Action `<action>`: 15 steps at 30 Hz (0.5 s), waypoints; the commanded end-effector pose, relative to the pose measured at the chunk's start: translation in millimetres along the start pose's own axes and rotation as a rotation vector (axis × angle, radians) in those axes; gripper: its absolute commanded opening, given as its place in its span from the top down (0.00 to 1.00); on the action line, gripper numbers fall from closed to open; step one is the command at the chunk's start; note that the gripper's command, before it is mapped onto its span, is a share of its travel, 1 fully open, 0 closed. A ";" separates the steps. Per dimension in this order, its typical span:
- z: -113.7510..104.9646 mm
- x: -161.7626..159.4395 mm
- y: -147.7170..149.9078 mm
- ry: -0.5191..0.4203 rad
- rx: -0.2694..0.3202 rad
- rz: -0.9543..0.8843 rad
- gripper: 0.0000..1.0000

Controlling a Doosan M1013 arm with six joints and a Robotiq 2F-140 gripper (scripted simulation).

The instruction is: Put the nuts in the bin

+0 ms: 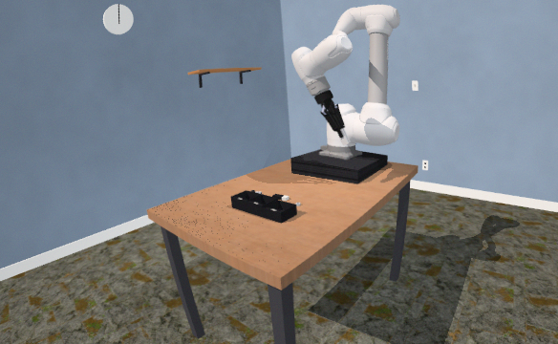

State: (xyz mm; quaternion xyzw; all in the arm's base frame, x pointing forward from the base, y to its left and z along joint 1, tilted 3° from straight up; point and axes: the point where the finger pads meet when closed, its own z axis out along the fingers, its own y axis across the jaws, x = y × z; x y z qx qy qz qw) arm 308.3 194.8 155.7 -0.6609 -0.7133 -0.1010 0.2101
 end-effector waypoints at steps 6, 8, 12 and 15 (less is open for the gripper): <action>-11.3 -15.4 26.8 -0.046 -0.019 0.151 0.95; -15.9 -23.4 38.6 -0.065 -0.028 0.234 0.95; -18.5 -27.9 45.1 -0.075 -0.035 0.282 0.95; -20.6 -31.5 50.3 -0.083 -0.040 0.315 0.95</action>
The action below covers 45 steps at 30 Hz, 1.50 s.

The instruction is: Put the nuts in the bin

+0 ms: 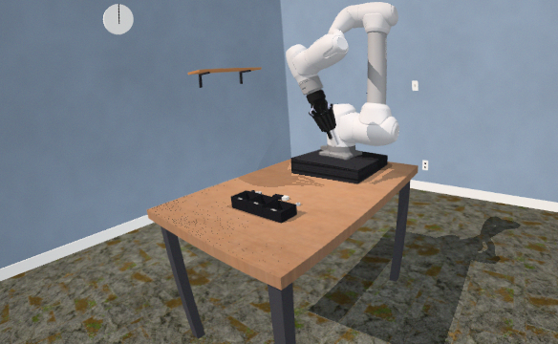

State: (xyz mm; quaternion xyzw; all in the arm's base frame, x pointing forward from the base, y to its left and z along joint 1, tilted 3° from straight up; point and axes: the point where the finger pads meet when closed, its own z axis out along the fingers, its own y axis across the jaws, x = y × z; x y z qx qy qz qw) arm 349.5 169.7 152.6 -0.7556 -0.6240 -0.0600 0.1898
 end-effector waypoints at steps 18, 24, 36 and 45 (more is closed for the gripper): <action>-21.4 -24.8 68.4 -0.079 -0.072 0.376 0.95; -25.6 -30.7 82.2 -0.091 -0.090 0.457 0.95; -36.3 -46.2 117.2 -0.118 -0.142 0.668 0.95; -42.6 -55.6 137.6 -0.129 -0.174 0.782 0.95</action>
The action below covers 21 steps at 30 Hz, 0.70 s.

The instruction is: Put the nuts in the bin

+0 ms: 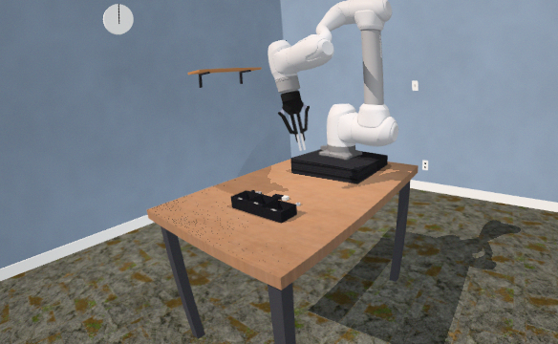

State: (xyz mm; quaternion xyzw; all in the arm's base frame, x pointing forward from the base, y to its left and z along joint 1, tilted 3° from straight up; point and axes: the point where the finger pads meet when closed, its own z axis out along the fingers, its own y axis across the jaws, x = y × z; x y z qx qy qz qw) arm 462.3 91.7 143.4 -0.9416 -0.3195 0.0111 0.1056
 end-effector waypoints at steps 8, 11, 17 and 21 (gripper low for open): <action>-7.9 14.1 46.3 -0.009 -0.064 0.220 0.95; -7.9 14.1 46.3 -0.009 -0.064 0.220 0.95; -9.8 18.0 61.7 -0.010 -0.085 0.301 0.95; -11.8 21.7 77.3 -0.010 -0.106 0.382 0.95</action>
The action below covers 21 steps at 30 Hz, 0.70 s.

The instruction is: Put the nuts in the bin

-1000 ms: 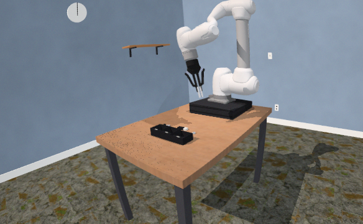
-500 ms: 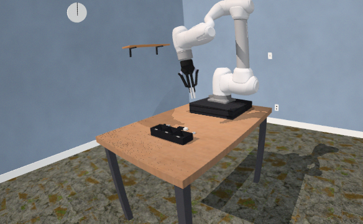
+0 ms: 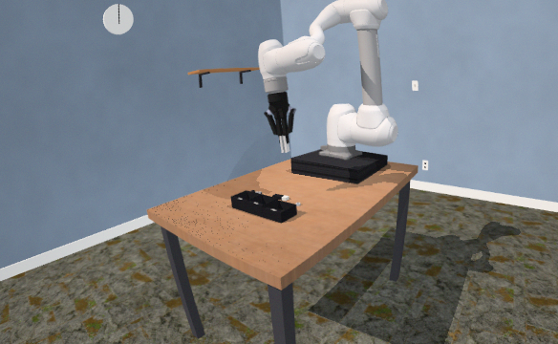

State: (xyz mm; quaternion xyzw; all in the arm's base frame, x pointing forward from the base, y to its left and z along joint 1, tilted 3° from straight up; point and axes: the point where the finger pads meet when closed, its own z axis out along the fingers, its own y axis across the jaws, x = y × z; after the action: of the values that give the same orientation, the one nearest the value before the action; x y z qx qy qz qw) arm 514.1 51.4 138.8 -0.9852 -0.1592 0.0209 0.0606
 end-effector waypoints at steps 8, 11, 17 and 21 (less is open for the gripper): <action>-4.5 26.5 39.5 0.011 -0.061 0.210 0.95; -4.5 26.5 39.5 0.011 -0.061 0.210 0.95; -5.4 34.9 53.4 0.017 -0.081 0.291 0.95; -5.4 34.9 53.4 0.017 -0.081 0.291 0.95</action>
State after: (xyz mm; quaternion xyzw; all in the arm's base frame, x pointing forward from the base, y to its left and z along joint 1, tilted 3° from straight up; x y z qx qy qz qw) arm 557.3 15.8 134.5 -0.9994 -0.0206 0.0188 0.0222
